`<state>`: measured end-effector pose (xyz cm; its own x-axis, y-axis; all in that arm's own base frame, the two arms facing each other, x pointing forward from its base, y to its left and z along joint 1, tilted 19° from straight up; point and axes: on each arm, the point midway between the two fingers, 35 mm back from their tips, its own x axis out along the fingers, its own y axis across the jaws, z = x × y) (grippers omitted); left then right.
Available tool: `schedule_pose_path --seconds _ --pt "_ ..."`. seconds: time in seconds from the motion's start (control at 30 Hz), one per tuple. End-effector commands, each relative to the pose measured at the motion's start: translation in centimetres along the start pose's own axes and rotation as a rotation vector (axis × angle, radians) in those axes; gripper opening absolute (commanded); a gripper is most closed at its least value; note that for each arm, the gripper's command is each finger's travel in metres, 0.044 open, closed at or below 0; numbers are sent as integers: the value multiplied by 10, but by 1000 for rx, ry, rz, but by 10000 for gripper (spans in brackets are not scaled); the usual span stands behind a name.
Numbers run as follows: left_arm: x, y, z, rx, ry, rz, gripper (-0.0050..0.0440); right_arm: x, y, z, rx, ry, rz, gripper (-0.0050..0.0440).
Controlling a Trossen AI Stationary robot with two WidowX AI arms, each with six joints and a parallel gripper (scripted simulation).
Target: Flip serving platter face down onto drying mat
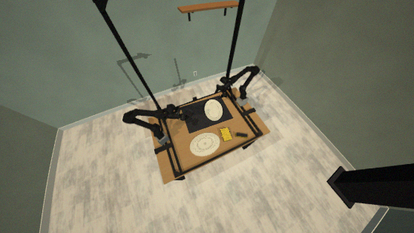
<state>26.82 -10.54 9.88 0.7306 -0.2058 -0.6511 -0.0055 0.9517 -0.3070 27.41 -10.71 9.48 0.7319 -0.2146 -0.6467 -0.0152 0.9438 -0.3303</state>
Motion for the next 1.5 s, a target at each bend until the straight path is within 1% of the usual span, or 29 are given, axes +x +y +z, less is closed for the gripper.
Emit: schedule_pose_path --seconds 0.0,0.07,0.17,0.3,0.37,0.43,0.67,0.87,0.93,0.97,1.03,1.2,1.43,1.47 --pt "9 0 1 -1 4 -15 440 1 0 0 23 6 -6 440" --pt "11 4 0 48 12 -17 440 5 -2 5 43 7 -18 440" --pt "21 21 -4 237 40 -33 440 19 -8 24 132 5 -70 440" --pt "28 35 -9 401 56 -55 440 33 -12 42 213 -5 -116 440" --pt "28 35 -9 401 56 -55 440 33 -12 42 213 -5 -116 440" --pt "32 45 -11 535 61 -73 440 43 -13 53 266 -16 -145 440" --pt "38 69 -20 818 55 -124 440 68 -10 82 411 -59 -219 440" --pt "40 87 -27 1059 23 -166 440 89 -2 104 533 -108 -273 440" --pt "40 87 -27 1059 23 -166 440 89 -2 104 533 -108 -273 440" --pt "40 90 -28 1141 12 -173 440 92 0 108 554 -118 -281 440" --pt "40 99 -32 1221 -11 -189 440 103 6 118 619 -148 -305 440" --pt "38 112 -37 1415 -66 -207 440 119 20 133 725 -204 -340 440" --pt "32 127 -45 1685 -162 -205 440 140 43 149 872 -289 -376 440" --pt "32 127 -45 1685 -162 -205 440 140 43 149 872 -289 -376 440"
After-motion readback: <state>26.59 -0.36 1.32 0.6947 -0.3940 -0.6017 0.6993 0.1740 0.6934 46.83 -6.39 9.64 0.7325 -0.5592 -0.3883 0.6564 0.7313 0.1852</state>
